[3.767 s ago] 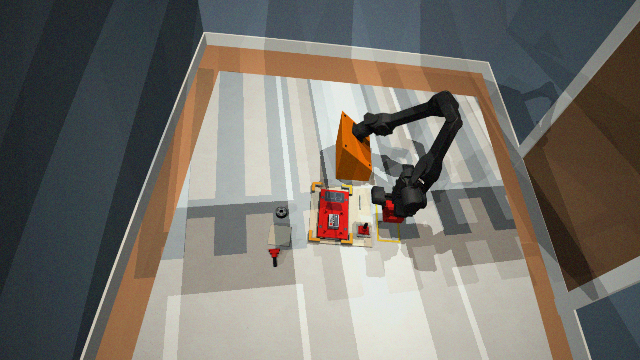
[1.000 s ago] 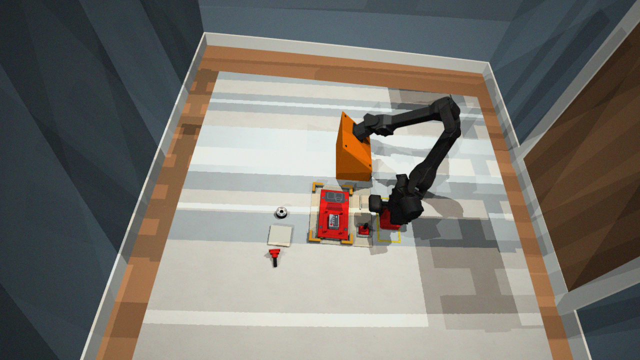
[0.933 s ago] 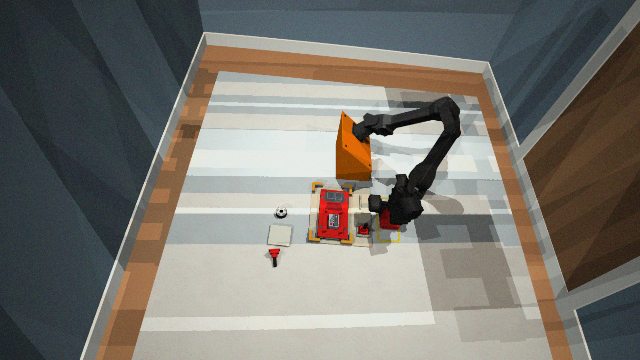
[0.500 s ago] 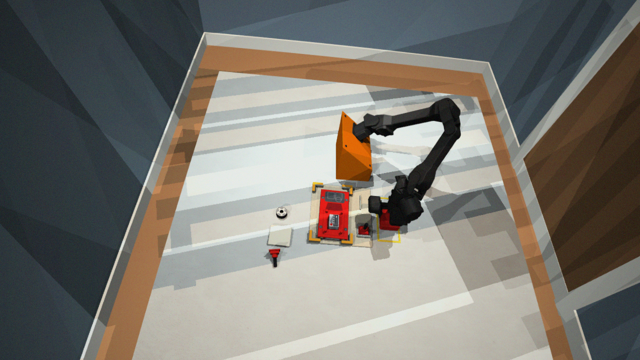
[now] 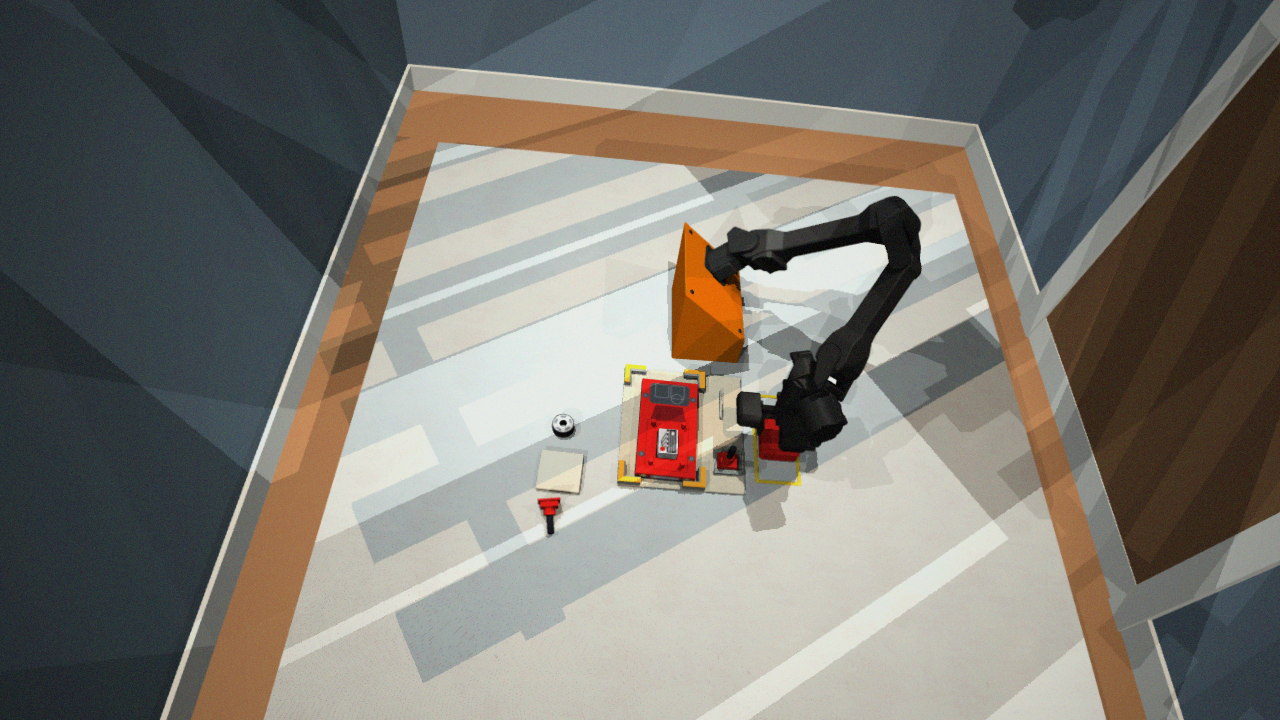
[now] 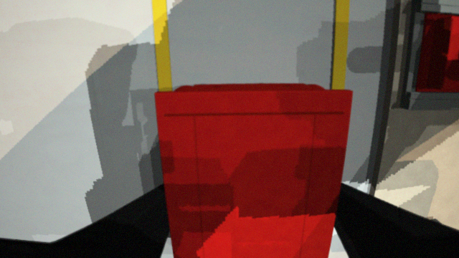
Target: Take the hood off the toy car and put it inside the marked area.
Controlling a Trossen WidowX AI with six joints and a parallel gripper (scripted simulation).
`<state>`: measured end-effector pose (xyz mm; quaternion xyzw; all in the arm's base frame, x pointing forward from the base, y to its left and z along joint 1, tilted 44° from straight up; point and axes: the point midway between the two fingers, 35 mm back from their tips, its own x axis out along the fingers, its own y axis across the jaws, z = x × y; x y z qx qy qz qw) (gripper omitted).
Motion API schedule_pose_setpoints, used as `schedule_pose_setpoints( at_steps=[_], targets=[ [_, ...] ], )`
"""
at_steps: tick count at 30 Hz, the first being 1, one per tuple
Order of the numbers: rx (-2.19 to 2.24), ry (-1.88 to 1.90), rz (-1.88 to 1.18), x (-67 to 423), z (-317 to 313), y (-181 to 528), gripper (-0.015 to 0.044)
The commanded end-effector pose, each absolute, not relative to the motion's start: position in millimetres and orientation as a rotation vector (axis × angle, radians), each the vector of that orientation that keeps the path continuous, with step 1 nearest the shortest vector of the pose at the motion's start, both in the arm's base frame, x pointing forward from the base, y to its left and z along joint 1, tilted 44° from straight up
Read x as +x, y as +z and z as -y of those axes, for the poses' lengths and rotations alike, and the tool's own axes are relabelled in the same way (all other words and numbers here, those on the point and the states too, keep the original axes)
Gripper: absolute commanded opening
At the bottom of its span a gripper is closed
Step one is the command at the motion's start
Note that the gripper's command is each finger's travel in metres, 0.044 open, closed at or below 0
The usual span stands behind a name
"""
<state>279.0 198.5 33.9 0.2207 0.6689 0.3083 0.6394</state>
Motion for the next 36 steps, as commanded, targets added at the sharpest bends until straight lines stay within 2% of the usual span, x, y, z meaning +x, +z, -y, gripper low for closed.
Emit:
schedule_pose_setpoints(
  at_steps=[1, 4, 13, 36],
  targets=[
    [0.503, 0.704, -1.526, 279, -198, 34, 0.0367],
    [0.502, 0.704, -1.526, 280, -197, 36, 0.044],
    [0.5, 0.702, -1.53, 286, -148, 86, 0.044],
    [0.5, 0.702, -1.53, 286, -148, 86, 0.044]
  ],
)
